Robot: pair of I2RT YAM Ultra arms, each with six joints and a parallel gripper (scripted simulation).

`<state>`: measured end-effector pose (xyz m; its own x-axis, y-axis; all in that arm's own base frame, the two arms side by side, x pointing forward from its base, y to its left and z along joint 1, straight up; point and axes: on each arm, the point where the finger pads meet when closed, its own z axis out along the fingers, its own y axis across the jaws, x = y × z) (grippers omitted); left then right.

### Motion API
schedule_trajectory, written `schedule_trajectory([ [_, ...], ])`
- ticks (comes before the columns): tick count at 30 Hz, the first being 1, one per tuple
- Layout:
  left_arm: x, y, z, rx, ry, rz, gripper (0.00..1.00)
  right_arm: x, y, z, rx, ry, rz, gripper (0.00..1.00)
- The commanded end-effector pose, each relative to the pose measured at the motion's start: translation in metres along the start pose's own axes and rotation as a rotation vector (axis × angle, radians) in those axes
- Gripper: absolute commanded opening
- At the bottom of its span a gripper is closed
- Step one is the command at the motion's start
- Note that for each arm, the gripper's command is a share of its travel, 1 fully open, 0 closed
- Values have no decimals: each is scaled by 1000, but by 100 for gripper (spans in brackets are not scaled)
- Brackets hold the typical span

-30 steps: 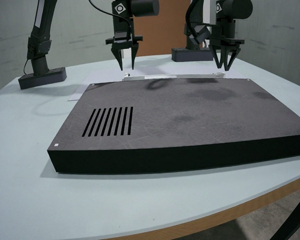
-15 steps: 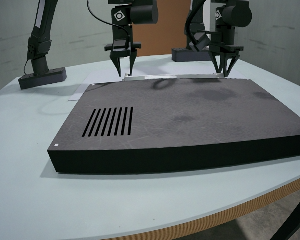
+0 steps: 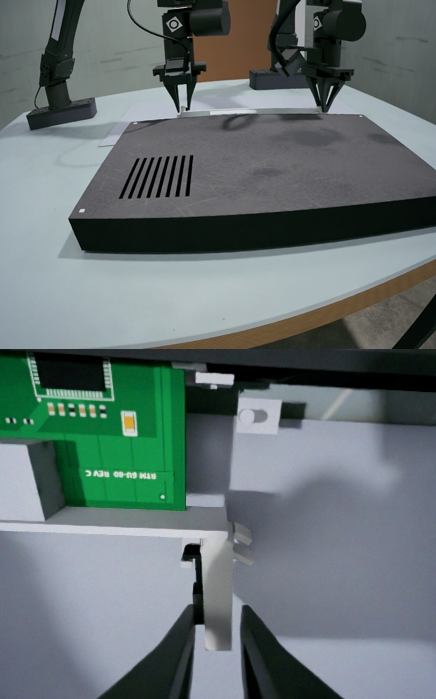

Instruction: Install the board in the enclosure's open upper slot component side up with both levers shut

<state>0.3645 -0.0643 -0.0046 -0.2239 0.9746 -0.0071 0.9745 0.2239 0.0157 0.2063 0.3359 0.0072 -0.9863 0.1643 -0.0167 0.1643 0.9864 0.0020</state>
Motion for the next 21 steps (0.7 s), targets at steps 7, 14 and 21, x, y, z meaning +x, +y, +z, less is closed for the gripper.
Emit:
schedule_trajectory([
  [7, 1, 0, -3, -9, -3, -11, 2, -3, 1, -4, -11, -5, 9, 11],
  [14, 2, 7, -4, -4, -1, 87, 3, -3, 1, -4, -11, -5, 9, 2],
  [21, 2, 10, -4, -3, -2, 194, 3, -5, -4, -5, -21, -9, -113, 3],
])
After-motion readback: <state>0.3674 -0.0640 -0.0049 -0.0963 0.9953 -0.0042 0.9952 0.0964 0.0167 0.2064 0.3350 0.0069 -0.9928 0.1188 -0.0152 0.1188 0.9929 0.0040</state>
